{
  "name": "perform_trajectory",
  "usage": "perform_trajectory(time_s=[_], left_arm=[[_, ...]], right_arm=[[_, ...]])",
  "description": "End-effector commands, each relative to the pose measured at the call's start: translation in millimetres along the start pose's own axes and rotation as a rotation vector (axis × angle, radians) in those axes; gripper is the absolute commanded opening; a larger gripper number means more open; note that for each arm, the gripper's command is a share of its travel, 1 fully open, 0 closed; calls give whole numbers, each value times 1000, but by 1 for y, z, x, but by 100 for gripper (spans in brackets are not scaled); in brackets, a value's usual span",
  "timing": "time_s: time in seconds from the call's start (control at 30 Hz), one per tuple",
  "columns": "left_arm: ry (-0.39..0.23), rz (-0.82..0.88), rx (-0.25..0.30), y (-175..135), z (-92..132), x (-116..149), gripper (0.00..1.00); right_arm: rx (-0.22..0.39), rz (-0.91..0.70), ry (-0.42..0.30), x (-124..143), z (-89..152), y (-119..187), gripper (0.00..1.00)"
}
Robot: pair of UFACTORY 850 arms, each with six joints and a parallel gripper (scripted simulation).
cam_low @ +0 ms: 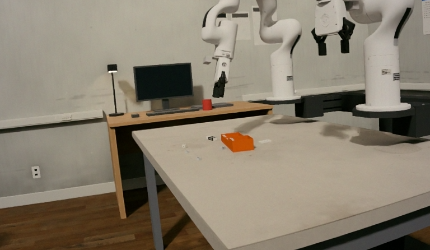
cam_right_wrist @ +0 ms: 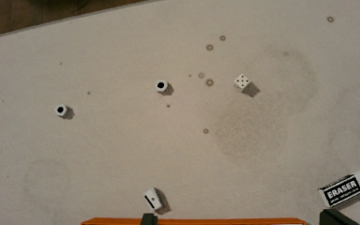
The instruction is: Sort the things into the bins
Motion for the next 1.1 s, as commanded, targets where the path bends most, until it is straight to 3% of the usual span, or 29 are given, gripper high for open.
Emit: perform_trajectory(time_s=[0.0,0.37,0.43,0.67,0.87,1.07], left_arm=[[-1,0,0,0,0,1,100],[-1,0,0,0,0,1,100],[-1,0,0,0,0,1,100],[-1,0,0,0,0,1,100],[-1,0,0,0,0,1,100],[-1,0,0,0,0,1,100]], right_arm=[[65,7,-139,-9,0,-5,100],[62,49,-165,2,3,-13,100],[53,85,-172,15,6,-21,100],[56,91,-192,13,6,-22,100],[39,167,-229,38,13,-39,100],[37,175,-249,37,13,-39,100]])
Point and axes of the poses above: on each arm, the point where the finger pads meet when closed, its own z axis back along the fingers, its own y axis across the jaws, x = y × z, the point moved 6 cm from there along z, back along the fingers, and after that the axes turned 5 degrees about z, right-handed, at the moved point
